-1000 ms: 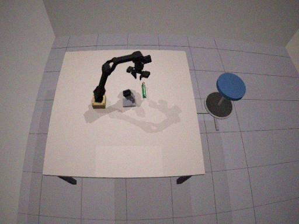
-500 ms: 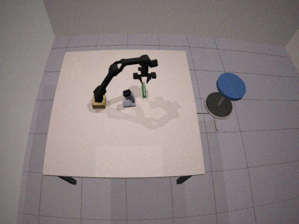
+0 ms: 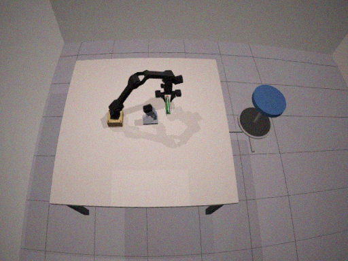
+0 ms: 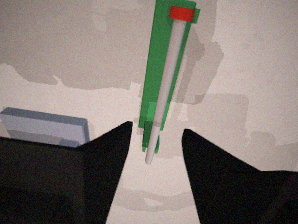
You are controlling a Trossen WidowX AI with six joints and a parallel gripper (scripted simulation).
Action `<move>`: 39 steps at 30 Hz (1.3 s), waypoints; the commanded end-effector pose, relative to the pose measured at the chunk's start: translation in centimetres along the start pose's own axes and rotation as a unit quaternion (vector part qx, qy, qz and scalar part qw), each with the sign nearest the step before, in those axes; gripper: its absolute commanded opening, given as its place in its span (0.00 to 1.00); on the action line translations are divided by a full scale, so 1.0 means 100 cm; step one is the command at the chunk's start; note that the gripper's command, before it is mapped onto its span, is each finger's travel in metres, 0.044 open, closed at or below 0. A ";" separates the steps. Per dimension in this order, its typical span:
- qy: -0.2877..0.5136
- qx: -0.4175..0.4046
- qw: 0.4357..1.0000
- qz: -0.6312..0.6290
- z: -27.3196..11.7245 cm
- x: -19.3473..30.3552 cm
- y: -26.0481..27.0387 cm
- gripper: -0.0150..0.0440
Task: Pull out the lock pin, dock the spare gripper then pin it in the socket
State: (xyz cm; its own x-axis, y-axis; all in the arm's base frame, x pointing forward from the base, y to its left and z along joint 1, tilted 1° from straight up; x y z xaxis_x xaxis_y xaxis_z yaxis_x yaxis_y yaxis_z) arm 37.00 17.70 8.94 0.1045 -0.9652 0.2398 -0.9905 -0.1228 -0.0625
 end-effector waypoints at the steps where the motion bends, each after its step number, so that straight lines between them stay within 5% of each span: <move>1: 0.001 0.002 1.000 0.000 0.007 -0.002 0.000 0.56; 39: 0.001 0.002 1.000 0.000 0.059 -0.015 0.000 0.56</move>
State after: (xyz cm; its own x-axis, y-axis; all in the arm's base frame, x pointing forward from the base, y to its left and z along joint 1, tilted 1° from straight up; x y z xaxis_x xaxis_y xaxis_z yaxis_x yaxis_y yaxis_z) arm 37.48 17.87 3.17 0.1011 -0.9663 0.2366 -0.9902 -0.1208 -0.0705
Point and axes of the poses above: the point midway between the two fingers, 35 mm back from their tips, its own z axis out along the fingers, its own y axis across the jaws, x = y × z, the point moved 3 cm from there along -z, back along the fingers, and after that the axes turned 4 degrees about z, right-handed, at the moved point
